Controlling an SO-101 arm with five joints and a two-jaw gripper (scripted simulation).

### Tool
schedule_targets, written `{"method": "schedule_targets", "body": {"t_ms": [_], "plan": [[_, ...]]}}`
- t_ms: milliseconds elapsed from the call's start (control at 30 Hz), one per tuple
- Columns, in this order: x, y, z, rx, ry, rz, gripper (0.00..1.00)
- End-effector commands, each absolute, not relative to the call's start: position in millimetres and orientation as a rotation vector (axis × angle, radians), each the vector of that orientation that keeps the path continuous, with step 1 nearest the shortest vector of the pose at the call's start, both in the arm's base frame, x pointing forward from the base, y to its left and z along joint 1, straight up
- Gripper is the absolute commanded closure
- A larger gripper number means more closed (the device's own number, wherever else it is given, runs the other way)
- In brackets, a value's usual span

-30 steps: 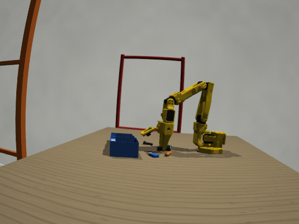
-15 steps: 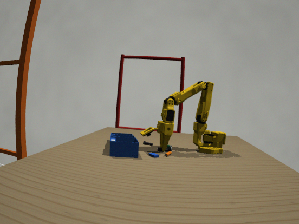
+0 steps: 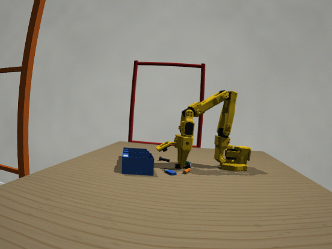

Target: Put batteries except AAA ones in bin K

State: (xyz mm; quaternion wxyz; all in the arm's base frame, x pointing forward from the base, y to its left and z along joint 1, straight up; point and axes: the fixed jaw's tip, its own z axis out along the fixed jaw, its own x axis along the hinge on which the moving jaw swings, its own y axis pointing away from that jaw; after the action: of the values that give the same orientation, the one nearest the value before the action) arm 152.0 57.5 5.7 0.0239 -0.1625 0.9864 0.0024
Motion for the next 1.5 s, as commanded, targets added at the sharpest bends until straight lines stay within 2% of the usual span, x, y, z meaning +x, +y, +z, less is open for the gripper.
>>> {"method": "schedule_targets", "body": {"t_ms": [0,400,800,1133,1267,1467], "plan": [[150.6,58.7,4.0,-0.502,3.057,0.011,1.00],[152.1,59.3,15.0,-0.502,3.057,0.011,1.00],[149.4,58.4,56.9,-0.502,3.057,0.011,1.00],[149.9,58.0,59.3,-0.498,3.055,0.012,1.00],[166.8,54.0,64.9,-0.429,3.013,0.019,1.00],[214.1,32.8,82.1,-0.238,2.882,0.012,1.00]]}}
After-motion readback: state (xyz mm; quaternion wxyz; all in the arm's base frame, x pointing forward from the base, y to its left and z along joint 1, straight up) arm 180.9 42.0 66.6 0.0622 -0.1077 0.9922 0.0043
